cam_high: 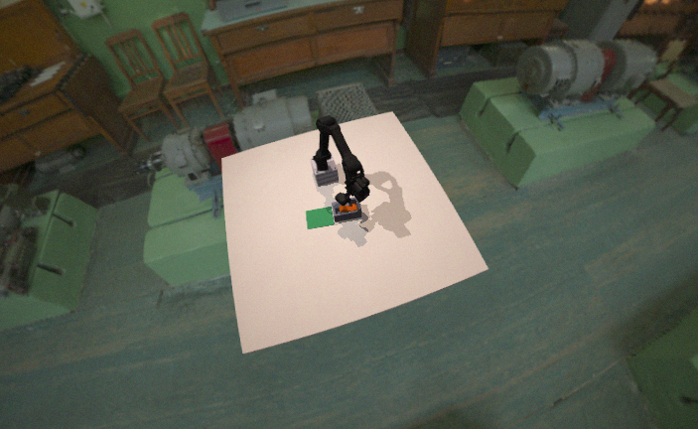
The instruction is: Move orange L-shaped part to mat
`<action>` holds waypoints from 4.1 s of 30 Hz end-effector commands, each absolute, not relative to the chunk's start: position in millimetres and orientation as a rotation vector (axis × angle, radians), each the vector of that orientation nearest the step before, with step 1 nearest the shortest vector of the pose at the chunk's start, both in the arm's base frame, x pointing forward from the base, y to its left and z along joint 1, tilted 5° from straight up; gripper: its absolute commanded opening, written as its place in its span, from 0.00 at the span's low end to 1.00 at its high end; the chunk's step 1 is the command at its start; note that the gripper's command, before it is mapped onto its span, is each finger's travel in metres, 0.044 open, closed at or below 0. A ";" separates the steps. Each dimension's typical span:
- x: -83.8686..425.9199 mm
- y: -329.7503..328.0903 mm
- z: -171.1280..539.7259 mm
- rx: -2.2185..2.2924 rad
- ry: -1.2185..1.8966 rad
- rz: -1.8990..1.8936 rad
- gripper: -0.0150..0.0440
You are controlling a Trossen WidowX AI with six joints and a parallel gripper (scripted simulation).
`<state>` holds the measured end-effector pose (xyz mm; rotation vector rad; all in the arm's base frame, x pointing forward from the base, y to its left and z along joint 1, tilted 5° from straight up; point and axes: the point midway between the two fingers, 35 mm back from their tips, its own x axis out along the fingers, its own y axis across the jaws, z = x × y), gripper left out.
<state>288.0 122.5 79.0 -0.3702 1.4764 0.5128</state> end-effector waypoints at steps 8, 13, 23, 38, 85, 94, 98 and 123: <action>289.4 72.2 75.5 -1.139 1.141 1.237 0.73; 289.4 72.2 75.5 -1.139 1.141 1.237 0.73; 289.6 72.6 71.6 -1.139 1.141 1.237 0.73; 290.2 75.9 36.1 -1.139 1.141 1.237 0.73; 289.7 79.2 0.0 -1.141 1.138 1.242 0.25; 289.9 78.4 8.3 -1.140 1.139 1.240 0.25; 289.9 77.8 14.6 -1.140 1.140 1.239 0.25; 289.7 74.2 53.4 -1.139 1.141 1.237 0.25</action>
